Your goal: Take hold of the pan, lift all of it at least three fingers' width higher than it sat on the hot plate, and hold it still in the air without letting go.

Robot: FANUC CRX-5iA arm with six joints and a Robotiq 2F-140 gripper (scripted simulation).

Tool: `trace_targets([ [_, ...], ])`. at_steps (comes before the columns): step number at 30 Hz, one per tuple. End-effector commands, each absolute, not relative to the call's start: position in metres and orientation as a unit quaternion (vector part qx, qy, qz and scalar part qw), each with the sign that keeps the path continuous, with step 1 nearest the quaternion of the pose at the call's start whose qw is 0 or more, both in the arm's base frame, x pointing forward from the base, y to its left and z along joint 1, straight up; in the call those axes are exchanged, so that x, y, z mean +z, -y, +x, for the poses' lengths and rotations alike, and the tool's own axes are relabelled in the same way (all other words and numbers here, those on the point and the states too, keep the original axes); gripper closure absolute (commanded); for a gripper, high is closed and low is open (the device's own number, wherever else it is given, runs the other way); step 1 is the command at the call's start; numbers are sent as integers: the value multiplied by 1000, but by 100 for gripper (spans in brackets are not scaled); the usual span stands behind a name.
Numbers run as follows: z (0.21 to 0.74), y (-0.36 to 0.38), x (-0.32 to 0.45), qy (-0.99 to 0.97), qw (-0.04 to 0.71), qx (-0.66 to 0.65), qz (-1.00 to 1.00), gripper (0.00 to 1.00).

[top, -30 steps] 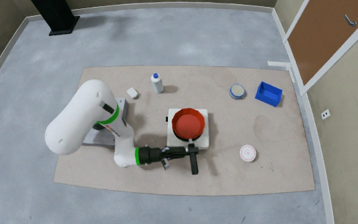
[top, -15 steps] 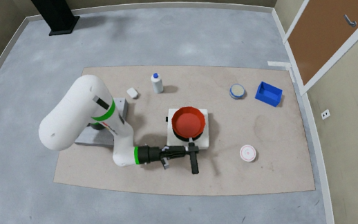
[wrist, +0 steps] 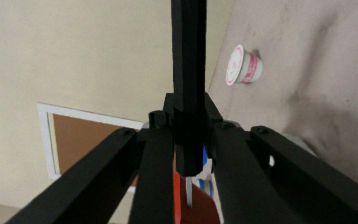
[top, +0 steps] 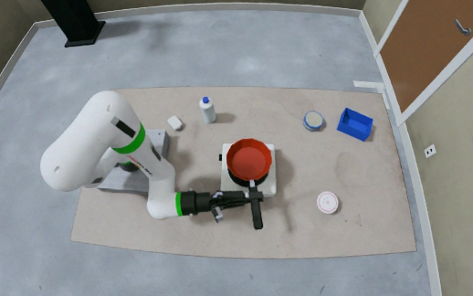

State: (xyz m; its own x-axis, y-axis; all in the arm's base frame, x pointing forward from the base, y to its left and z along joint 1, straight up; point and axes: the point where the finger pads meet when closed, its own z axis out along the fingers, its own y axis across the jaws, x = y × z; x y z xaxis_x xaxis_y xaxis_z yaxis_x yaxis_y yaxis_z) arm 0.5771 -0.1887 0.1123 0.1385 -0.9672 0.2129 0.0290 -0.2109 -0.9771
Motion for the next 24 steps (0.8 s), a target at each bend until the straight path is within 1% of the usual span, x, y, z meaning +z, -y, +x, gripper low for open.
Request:
trace_targets([
  [1, 577, 189, 119, -403, 482, -518, -581, 90],
  [24, 577, 189, 159, -403, 482, -518, -581, 90],
])
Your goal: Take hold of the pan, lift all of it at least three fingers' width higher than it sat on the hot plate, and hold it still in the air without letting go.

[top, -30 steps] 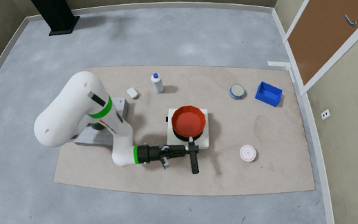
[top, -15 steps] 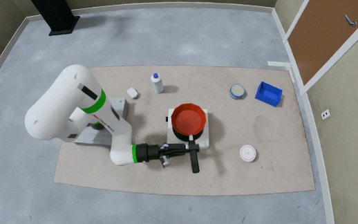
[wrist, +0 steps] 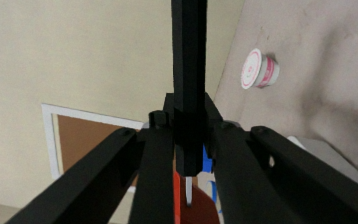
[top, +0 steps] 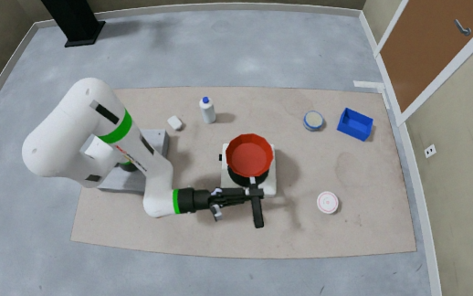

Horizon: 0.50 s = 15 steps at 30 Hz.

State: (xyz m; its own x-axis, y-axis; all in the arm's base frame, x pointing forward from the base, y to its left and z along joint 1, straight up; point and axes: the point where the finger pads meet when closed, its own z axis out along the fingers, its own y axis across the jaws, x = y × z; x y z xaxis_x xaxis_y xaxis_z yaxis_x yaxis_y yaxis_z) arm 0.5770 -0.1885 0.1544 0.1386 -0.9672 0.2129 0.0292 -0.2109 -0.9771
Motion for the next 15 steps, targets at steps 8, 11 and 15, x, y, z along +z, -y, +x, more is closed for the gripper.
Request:
trace_targets([
  [8, 577, 188, 169, -403, 482, -518, -581, 90],
  [11, 577, 188, 173, -403, 482, -518, -581, 90],
  [15, 577, 188, 178, -403, 482, -518, -581, 90],
])
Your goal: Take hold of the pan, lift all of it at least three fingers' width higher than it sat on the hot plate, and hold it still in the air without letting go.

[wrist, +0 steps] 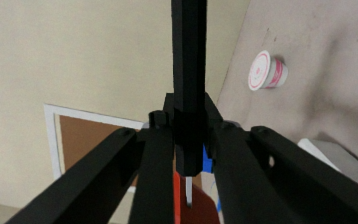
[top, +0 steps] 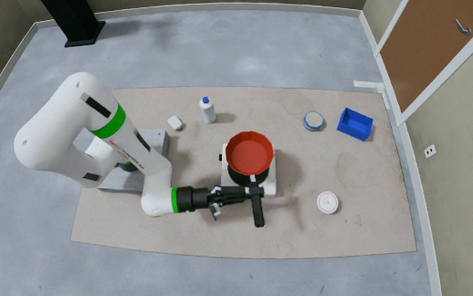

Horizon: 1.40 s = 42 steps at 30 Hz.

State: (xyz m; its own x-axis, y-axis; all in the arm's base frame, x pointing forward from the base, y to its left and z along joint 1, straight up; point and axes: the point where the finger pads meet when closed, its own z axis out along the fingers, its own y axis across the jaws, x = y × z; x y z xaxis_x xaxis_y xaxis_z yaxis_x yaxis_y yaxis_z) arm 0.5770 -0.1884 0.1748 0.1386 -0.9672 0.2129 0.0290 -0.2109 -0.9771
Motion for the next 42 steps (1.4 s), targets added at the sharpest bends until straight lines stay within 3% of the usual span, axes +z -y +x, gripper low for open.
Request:
trace_targets([
  [1, 577, 188, 179, -403, 482, -518, -581, 90],
  [42, 577, 188, 196, -403, 482, -518, -581, 90],
])
